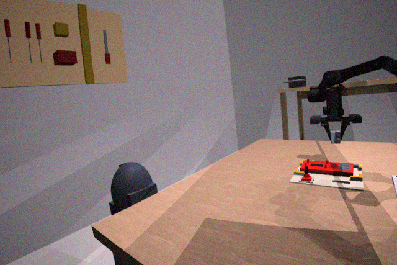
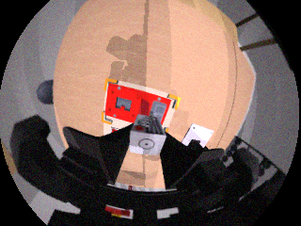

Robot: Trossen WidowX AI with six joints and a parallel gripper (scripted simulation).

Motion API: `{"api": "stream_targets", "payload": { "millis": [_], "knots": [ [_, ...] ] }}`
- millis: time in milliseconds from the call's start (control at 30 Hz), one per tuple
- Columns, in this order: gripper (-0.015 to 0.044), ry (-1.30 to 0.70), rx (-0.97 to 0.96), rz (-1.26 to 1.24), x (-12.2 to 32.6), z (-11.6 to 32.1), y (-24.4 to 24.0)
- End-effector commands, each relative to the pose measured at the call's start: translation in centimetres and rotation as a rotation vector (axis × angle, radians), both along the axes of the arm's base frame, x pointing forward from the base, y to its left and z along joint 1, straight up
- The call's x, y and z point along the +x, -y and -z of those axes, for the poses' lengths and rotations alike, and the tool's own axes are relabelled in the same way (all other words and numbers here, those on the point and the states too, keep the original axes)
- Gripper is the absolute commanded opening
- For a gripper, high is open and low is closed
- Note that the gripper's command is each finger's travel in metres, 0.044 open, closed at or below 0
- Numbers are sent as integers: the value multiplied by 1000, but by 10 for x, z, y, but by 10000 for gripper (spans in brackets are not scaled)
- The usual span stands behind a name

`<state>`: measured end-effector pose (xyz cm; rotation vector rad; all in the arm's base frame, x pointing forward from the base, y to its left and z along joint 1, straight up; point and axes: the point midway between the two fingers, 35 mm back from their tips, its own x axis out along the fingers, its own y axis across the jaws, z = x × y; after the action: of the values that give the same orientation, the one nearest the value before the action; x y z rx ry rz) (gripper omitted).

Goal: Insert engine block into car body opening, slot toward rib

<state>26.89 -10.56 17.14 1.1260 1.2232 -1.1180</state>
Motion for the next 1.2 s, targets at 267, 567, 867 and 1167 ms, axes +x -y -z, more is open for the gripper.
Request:
{"api": "stream_targets", "payload": {
  "millis": [267,567,867,1167],
  "knots": [
    [0,-11,-5,-334,-1,6,-1],
    [0,-16,-12,-603,-1,10,-1],
    [0,-20,-19,-872,-1,13,-1],
    [0,-25,-27,-1141,-1,17,-1]
  ]
}}
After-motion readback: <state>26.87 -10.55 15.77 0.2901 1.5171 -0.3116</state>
